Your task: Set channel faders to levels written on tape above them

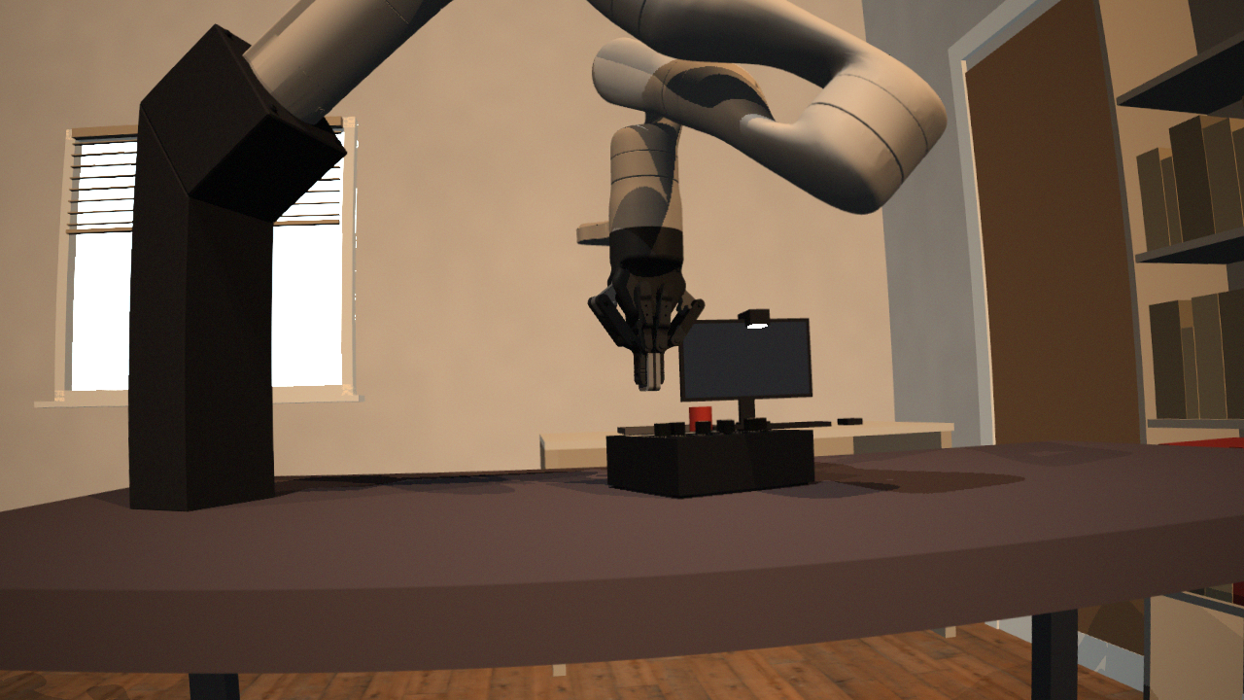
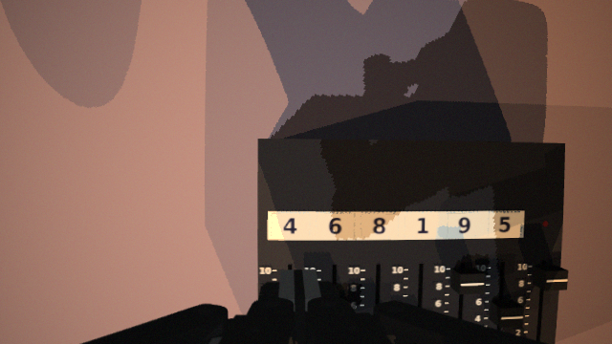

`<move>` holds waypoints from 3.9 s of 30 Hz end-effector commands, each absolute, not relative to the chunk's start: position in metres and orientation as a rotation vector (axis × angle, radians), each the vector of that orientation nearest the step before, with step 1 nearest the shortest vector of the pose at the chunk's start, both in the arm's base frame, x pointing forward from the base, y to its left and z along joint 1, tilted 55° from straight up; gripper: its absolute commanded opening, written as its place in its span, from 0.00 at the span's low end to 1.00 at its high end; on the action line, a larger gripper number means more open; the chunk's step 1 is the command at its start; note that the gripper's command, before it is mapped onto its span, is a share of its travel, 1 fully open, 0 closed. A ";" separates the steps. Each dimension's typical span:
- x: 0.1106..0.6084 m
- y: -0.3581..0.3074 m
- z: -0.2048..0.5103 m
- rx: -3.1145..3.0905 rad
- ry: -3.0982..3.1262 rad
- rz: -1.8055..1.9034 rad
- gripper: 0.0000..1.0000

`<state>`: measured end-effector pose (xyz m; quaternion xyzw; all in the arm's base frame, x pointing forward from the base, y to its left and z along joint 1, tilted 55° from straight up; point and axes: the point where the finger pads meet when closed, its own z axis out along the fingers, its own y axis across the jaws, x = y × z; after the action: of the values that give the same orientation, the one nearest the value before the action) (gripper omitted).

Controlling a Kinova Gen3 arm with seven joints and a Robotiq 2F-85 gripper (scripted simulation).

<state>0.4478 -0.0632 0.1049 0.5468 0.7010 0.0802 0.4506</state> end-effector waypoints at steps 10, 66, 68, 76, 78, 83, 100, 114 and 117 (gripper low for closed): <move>0.463 -0.040 0.098 1.337 1.798 0.228 0.00; 0.478 0.443 0.064 0.592 2.698 0.677 0.00; 0.459 0.484 0.071 0.496 2.745 0.714 0.00; 0.410 0.566 0.091 0.280 2.823 0.795 0.00; 0.395 0.586 0.097 0.222 2.839 0.816 0.00; 0.362 0.627 0.112 0.099 2.865 0.860 0.00; 0.189 0.765 0.198 -0.453 2.878 1.062 0.00; 0.079 0.812 0.259 -0.751 2.815 1.178 0.00; 0.020 0.827 0.294 -0.902 2.763 1.241 0.00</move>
<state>0.0721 0.8141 0.2680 -0.2540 0.8890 0.3810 -0.0018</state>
